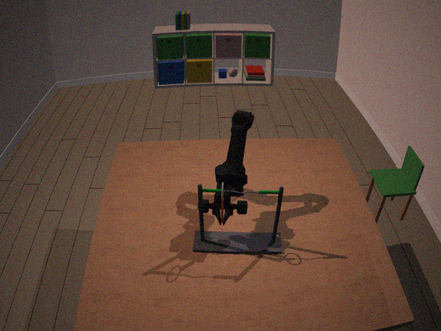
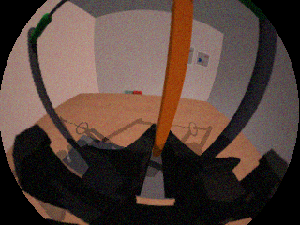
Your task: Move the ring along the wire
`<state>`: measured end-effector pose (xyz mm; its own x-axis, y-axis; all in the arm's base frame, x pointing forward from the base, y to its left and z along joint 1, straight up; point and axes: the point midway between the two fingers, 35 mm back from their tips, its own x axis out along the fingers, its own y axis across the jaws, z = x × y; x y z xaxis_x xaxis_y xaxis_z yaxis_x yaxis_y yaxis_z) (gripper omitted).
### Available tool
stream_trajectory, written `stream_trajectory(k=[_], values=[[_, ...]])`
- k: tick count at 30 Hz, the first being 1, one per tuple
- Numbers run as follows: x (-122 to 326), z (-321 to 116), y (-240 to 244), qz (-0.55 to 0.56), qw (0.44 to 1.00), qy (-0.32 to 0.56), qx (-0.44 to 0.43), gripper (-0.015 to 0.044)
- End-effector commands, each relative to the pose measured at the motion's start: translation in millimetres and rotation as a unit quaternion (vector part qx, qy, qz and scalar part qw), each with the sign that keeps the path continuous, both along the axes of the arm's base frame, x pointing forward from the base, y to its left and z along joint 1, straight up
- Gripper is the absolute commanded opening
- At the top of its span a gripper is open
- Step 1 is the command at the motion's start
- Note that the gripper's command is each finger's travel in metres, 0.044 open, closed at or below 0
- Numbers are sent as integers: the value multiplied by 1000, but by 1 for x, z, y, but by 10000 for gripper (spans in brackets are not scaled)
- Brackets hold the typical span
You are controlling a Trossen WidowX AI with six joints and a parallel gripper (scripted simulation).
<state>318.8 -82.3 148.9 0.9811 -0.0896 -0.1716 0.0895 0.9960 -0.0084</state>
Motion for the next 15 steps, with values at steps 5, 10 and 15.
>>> stream_trajectory(k=[5,10,15], values=[[0,2,8,-3,1000,-2,1,-150],[1,2,13,-4,1000,-2,1,-150],[1,2,18,-8,1000,-1,2,-150]])
